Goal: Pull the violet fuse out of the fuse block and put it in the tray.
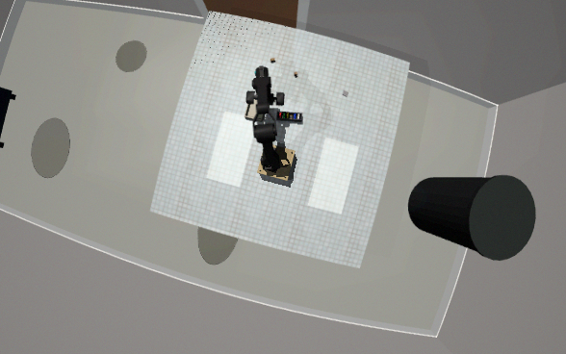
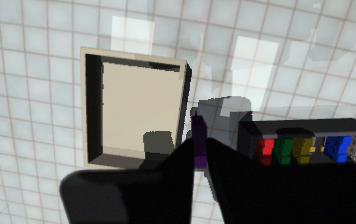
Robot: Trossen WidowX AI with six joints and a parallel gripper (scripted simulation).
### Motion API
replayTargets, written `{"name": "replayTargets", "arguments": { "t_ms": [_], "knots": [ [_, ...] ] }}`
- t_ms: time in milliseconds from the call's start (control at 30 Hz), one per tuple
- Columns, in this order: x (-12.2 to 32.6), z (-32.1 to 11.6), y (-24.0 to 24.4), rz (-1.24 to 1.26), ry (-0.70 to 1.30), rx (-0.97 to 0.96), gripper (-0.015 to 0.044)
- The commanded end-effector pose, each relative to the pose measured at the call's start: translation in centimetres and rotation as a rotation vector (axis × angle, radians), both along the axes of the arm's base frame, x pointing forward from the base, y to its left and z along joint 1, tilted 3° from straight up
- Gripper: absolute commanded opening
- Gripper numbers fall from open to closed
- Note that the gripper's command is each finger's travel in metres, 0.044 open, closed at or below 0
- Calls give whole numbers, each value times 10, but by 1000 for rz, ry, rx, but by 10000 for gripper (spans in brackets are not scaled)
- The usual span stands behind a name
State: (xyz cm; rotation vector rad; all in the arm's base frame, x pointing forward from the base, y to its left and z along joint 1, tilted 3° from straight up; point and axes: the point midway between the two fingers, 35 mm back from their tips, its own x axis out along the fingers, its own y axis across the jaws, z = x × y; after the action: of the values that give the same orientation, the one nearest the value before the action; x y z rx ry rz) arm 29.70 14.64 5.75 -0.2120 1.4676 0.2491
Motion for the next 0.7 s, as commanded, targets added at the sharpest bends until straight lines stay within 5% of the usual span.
{"name": "replayTargets", "arguments": {
  "t_ms": [0,667],
  "knots": [
    [-6,-1,22,-3,3,-3,0],
    [-21,-14,64,-3,3,2,0]
  ]
}}
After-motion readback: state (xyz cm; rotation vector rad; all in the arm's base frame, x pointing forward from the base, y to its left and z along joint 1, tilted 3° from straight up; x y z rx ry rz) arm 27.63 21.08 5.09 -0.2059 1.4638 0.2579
